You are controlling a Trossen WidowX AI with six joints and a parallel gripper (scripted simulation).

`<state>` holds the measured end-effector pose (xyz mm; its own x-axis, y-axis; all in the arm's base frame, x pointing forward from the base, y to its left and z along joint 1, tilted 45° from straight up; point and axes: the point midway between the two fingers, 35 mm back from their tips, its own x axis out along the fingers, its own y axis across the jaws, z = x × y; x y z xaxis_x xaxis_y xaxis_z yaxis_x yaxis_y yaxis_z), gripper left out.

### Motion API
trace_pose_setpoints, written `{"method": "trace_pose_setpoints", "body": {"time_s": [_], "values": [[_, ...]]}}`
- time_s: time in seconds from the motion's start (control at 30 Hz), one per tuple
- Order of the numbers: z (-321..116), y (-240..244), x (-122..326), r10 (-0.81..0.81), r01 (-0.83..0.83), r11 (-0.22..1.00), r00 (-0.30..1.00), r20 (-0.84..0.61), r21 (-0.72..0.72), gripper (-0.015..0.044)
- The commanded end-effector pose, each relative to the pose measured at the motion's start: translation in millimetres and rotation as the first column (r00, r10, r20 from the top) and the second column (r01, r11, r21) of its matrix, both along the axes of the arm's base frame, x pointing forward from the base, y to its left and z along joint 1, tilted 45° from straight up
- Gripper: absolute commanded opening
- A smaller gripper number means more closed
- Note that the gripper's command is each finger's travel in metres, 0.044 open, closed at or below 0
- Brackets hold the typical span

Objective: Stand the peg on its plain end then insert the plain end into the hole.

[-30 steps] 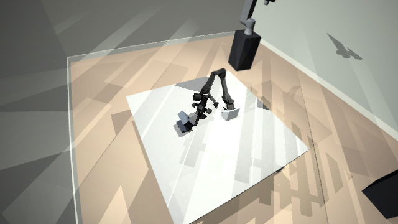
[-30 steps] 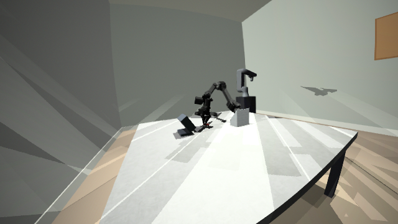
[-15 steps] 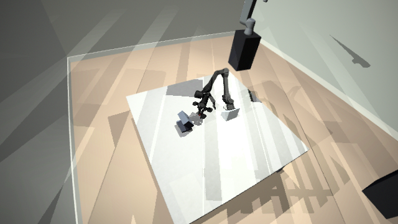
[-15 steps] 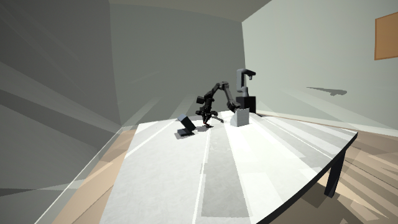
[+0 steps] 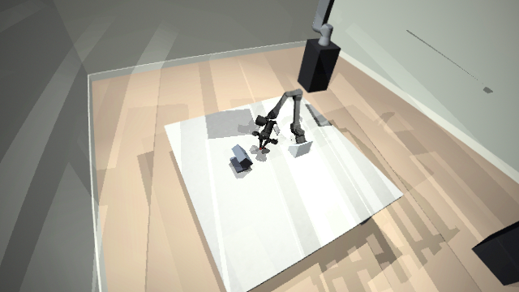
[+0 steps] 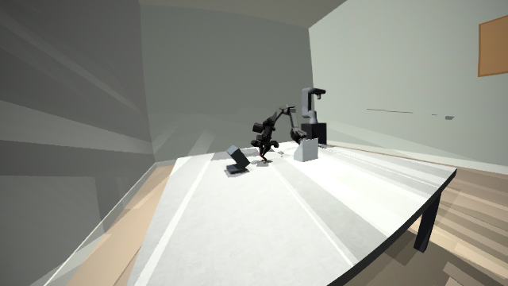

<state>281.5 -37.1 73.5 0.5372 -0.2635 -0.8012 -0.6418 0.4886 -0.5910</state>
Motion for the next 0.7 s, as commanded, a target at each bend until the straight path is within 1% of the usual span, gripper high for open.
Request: {"method": "trace_pose_setpoints", "body": {"time_s": [0.0, 0.67], "values": [[0, 0, -4, 0.026, -0.027, 0.999, 1.0, 0.014, 0.023, 0.0051], [8, -4, -14, 0.122, -0.135, 0.983, 0.987, 0.105, 0.126, 0.0051]]}}
